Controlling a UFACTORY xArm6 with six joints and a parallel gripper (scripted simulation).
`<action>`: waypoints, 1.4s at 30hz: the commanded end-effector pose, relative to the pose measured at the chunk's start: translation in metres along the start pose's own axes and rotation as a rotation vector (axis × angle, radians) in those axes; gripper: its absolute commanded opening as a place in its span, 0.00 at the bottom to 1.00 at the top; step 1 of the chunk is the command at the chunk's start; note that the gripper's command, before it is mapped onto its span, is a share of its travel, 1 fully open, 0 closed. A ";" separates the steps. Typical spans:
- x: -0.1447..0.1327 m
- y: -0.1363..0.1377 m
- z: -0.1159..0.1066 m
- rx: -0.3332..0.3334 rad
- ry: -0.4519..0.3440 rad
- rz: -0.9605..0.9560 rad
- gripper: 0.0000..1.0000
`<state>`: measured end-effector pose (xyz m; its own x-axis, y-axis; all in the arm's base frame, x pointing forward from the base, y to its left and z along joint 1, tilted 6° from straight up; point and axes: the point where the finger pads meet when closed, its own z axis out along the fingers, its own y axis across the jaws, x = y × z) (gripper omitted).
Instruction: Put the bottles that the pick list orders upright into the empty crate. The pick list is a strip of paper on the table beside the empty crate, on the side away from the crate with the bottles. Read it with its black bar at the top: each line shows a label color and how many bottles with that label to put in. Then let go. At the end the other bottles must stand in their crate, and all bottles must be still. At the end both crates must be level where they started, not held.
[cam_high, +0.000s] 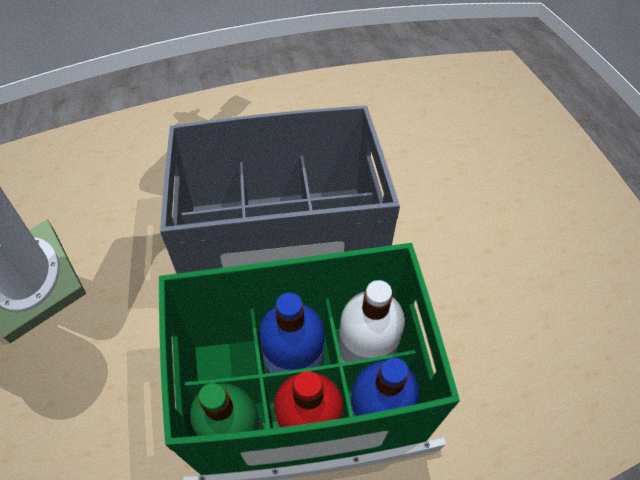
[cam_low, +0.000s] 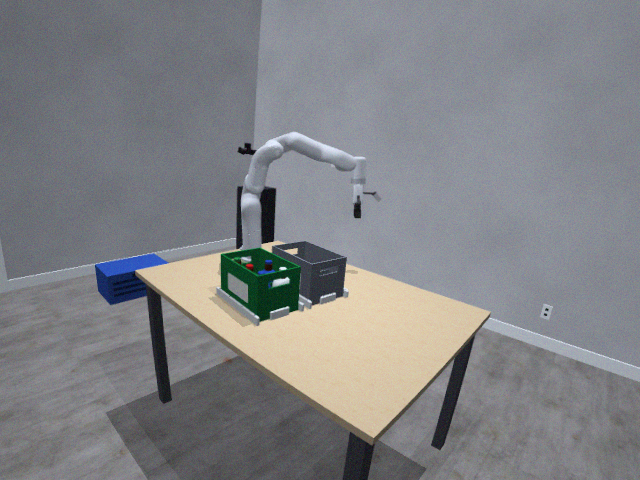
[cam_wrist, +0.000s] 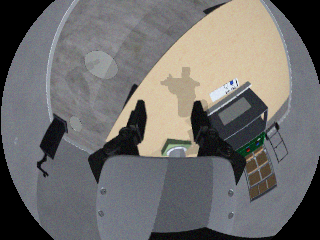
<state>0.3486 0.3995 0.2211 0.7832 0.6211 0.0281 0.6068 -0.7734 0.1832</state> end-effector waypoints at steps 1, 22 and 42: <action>0.003 0.002 -0.024 0.002 0.006 0.001 0.65; -0.003 0.009 -0.100 0.028 -0.010 0.010 0.65; -0.061 0.017 -0.103 0.076 -0.058 0.025 0.65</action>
<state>0.2980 0.3619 0.3227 0.8036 0.5944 -0.0290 0.5937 -0.7973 0.1092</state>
